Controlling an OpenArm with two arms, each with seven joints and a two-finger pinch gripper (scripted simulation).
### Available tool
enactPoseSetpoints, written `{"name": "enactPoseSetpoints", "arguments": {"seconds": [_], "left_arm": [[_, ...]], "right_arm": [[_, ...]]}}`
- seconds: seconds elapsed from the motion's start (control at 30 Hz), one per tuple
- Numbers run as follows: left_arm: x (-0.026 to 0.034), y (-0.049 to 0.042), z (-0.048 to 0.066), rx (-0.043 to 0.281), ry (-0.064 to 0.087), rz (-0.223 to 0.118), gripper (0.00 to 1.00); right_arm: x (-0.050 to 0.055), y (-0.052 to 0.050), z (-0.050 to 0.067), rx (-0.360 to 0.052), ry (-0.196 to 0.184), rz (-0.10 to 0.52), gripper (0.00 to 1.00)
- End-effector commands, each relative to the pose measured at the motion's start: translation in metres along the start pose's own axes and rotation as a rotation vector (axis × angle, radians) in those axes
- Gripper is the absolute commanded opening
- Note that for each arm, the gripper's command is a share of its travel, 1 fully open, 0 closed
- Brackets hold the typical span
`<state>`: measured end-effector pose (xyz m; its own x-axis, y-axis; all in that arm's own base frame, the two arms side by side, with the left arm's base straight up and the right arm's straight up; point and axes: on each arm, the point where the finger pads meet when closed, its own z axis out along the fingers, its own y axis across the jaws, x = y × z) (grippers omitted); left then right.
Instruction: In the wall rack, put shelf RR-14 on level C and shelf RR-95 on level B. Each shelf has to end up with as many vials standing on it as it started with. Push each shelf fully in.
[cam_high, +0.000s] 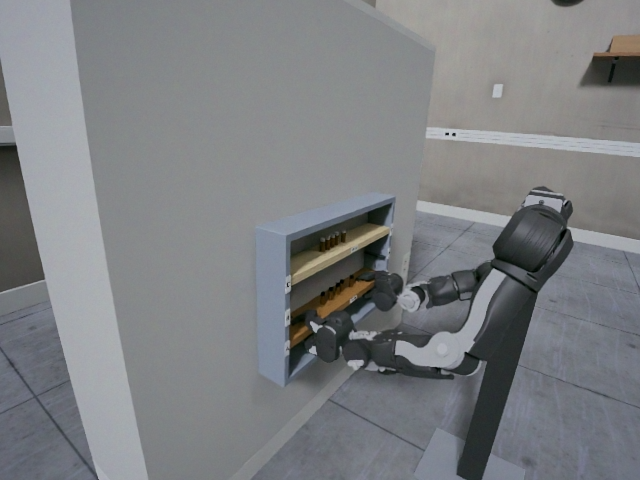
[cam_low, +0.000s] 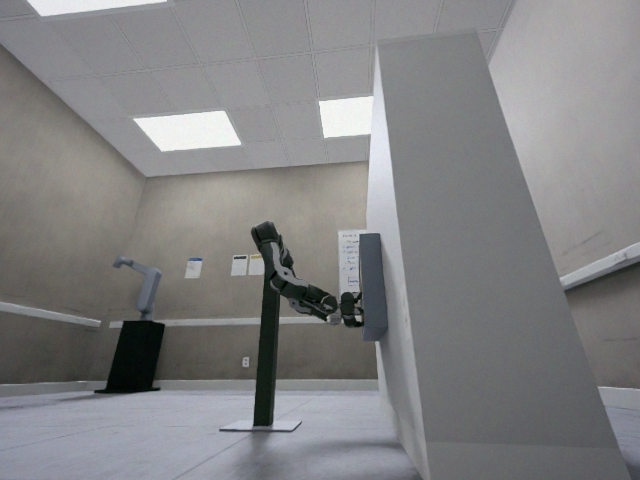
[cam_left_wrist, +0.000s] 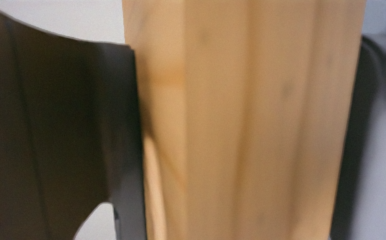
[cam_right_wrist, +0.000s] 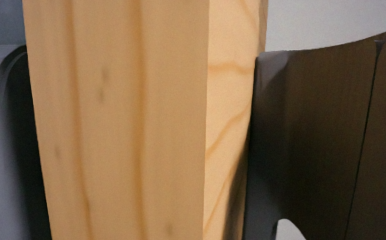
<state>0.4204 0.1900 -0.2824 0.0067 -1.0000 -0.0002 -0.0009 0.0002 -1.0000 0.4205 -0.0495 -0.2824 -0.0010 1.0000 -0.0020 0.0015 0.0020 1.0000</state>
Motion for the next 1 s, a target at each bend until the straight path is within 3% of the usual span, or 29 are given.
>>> {"name": "enactPoseSetpoints", "arguments": {"seconds": [0.0, 0.33, 0.97], "left_arm": [[0.0017, 0.0, 0.0001, 0.001, 0.007, 0.0, 0.07], [0.0017, 0.0, 0.0001, 0.001, 0.007, 0.0, 0.0], [0.0017, -0.004, 0.0001, 0.001, 0.007, 0.0, 0.0]], "right_arm": [[-0.0002, 0.0, 0.0, -0.001, -0.001, 0.002, 0.07], [-0.0002, 0.0, 0.0, -0.001, -0.001, 0.002, 0.0], [-0.0003, 0.004, 0.0, -0.001, -0.001, 0.002, 0.0]]}}
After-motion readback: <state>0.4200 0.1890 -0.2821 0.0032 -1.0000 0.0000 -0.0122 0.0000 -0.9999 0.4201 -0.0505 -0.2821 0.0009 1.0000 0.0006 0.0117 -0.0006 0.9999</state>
